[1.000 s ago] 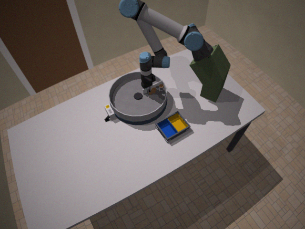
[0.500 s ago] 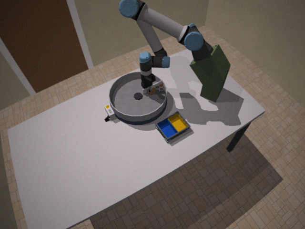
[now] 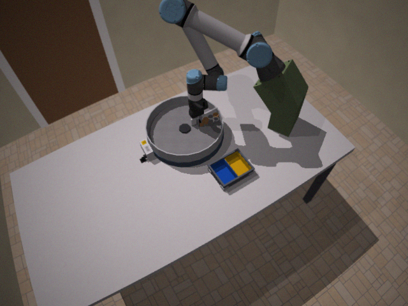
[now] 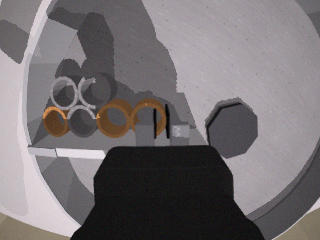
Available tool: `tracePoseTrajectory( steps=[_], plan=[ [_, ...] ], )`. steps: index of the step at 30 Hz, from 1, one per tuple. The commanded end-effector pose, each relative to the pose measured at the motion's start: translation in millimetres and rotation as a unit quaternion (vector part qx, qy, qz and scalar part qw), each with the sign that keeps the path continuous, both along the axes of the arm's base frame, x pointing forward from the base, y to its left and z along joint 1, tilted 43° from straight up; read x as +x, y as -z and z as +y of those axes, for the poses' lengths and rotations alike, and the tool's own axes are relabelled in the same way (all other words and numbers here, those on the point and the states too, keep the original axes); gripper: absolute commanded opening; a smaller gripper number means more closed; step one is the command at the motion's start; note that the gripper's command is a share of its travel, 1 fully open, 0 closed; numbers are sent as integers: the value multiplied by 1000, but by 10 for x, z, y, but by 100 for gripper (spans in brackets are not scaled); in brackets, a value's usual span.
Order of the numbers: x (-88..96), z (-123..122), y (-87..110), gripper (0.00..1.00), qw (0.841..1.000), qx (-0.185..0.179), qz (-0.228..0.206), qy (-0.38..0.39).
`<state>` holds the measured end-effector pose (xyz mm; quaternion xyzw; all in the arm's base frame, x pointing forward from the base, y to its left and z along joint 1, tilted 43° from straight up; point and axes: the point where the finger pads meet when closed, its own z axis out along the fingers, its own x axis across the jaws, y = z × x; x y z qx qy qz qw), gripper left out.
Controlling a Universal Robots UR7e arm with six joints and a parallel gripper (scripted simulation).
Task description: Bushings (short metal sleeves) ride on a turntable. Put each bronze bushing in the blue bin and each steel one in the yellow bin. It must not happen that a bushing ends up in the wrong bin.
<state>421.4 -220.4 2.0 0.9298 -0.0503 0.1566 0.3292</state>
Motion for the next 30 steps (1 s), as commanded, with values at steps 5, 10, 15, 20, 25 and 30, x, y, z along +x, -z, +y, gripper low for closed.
tracePoseTrajectory(
  steps=[5,10,15,20,25,30],
  plan=[
    [2,1,-4,0,1000,0,0,0],
    [2,1,-4,0,1000,0,0,0],
    [2,1,-4,0,1000,0,0,0],
    [-3,13,-17,0,1000,0,0,0],
    [-6,20,-26,0,1000,0,0,0],
    [-13,39,-48,0,1000,0,0,0]
  ],
)
